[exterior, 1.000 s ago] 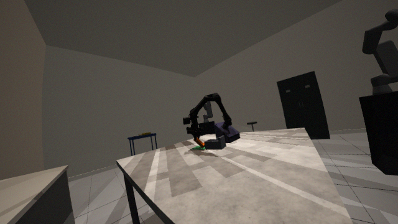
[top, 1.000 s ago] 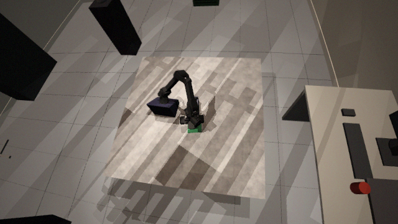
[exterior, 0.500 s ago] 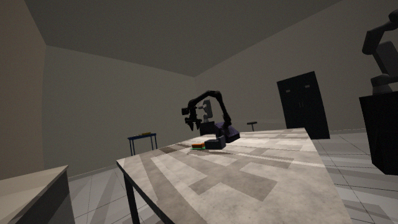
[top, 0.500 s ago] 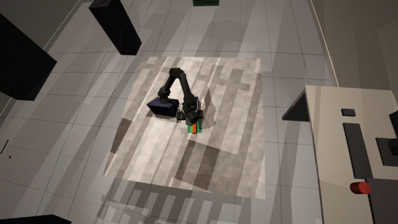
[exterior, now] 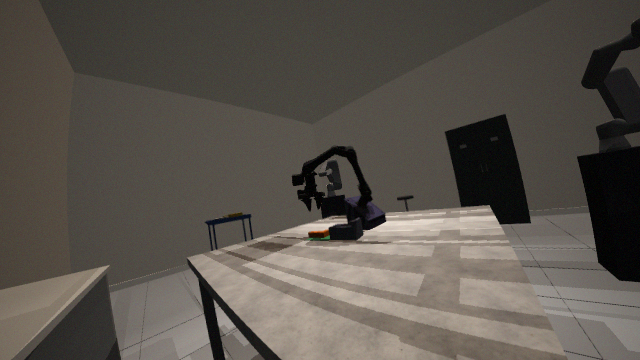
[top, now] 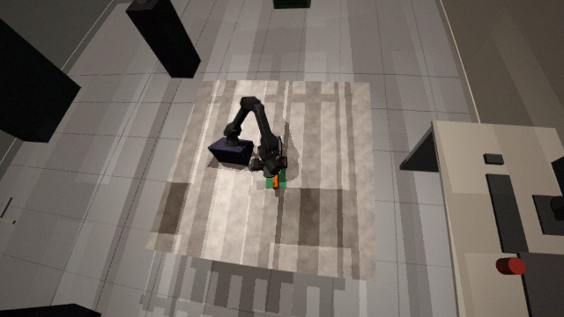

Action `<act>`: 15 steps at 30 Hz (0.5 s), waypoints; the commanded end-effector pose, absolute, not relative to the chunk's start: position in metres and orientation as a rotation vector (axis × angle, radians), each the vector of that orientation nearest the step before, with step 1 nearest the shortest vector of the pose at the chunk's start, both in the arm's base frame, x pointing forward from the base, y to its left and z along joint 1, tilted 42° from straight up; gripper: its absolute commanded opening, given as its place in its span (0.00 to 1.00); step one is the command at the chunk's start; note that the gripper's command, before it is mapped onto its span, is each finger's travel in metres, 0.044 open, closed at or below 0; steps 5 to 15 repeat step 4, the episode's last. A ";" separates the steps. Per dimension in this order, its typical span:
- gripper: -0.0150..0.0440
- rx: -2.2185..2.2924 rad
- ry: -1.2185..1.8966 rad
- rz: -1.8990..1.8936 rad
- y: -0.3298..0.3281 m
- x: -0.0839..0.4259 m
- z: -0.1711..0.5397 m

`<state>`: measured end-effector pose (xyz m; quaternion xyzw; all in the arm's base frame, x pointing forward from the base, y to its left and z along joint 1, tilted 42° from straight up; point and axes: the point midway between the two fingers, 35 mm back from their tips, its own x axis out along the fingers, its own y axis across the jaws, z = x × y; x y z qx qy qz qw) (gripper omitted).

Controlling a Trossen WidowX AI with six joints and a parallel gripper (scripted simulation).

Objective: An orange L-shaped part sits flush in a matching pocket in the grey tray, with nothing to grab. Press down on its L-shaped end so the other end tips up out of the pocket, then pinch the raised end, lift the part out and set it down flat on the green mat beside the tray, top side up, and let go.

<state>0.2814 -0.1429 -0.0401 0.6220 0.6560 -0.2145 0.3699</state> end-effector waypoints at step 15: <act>0.93 1.599 1.683 -0.554 -0.143 0.281 -0.041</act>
